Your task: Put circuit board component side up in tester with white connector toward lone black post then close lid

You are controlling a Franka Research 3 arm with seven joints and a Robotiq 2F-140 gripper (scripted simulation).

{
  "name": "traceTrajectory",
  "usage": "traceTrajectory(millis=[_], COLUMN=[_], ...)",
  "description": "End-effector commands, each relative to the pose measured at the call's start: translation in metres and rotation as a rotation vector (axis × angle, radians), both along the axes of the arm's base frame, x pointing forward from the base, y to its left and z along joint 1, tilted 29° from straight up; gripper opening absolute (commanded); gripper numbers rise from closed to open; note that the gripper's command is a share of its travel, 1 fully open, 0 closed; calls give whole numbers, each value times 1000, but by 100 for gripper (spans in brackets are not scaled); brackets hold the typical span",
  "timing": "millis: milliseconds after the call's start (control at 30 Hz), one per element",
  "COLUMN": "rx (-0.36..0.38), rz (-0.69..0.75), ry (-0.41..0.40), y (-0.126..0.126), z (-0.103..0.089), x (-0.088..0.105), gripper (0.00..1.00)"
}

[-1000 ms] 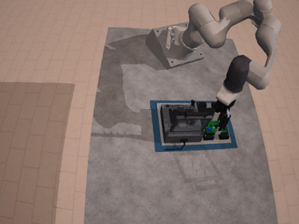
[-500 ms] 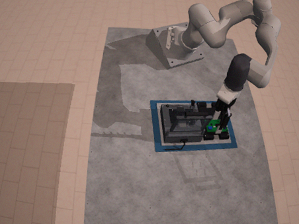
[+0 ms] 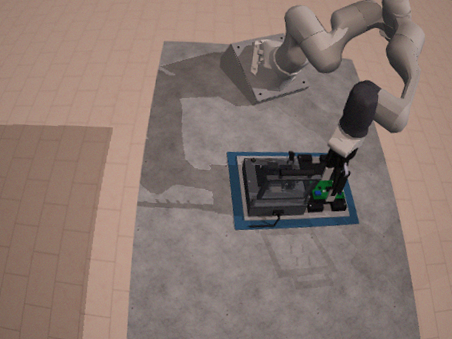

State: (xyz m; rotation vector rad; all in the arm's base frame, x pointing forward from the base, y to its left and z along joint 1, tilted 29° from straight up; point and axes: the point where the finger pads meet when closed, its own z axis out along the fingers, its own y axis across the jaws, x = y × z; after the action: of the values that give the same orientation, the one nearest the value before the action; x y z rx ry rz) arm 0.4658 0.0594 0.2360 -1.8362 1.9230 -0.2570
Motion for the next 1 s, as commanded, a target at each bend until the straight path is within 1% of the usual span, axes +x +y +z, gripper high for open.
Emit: traceTrajectory(millis=[0, 367, 800, 867, 967], rx=[1, 1, 1, 1, 1], rz=[-4, -4, -4, -4, -4], ry=[4, 4, 4, 4, 4], y=[0, -2, -8, -8, -10], z=[0, 8, 38, 38, 45], x=[-2, -6, -21, -21, -25], gripper=[46, 46, 46, 46, 46])
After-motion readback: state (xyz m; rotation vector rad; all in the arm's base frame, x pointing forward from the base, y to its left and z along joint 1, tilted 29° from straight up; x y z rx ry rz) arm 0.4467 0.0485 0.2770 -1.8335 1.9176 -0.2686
